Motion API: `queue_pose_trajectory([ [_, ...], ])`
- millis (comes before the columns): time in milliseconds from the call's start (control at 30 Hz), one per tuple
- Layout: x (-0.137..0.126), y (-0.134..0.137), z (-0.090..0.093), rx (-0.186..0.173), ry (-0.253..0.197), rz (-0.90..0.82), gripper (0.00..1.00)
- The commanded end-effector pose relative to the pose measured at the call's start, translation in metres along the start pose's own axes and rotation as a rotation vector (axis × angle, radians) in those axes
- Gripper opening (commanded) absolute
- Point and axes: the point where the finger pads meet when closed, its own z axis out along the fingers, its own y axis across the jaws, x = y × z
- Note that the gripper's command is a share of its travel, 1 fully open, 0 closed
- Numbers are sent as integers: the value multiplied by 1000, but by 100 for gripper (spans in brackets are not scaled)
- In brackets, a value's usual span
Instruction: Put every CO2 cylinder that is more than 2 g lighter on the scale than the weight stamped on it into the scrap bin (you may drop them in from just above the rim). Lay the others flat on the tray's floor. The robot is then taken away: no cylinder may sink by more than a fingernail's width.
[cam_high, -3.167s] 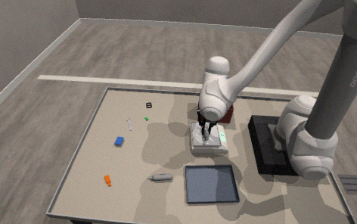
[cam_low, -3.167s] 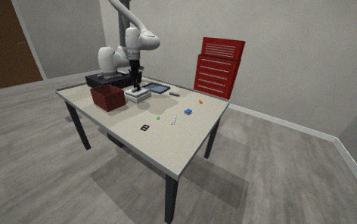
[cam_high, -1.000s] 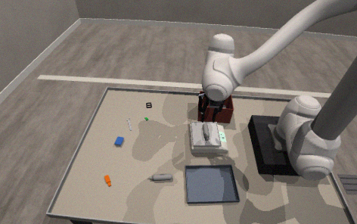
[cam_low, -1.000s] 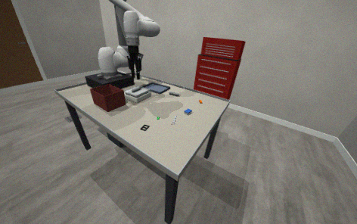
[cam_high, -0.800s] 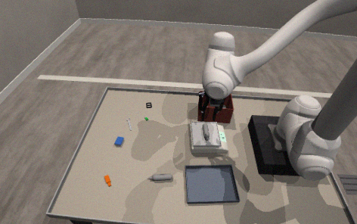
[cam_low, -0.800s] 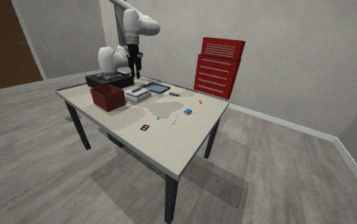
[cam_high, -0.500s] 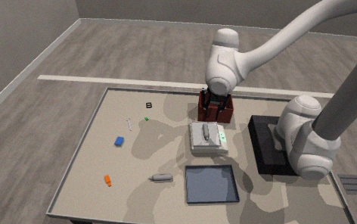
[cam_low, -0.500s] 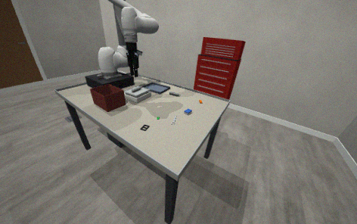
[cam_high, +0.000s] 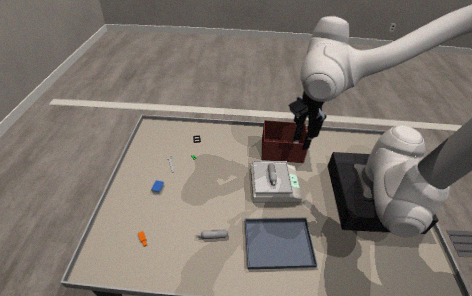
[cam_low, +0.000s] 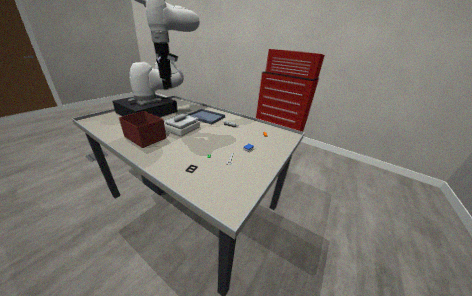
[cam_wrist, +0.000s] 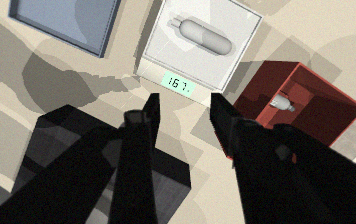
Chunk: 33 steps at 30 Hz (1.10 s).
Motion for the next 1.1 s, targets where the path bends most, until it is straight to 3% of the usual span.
queue_pose_trajectory([
  [0, -8, -6, -6, -14, -20, 154, 39],
  [33, -8, -6, -8, -21, -23, 319, 39],
  [133, -10, -7, -7, -26, -37, 440, 39],
  [1067, -9, -7, -7, -25, -34, 443, 39],
])
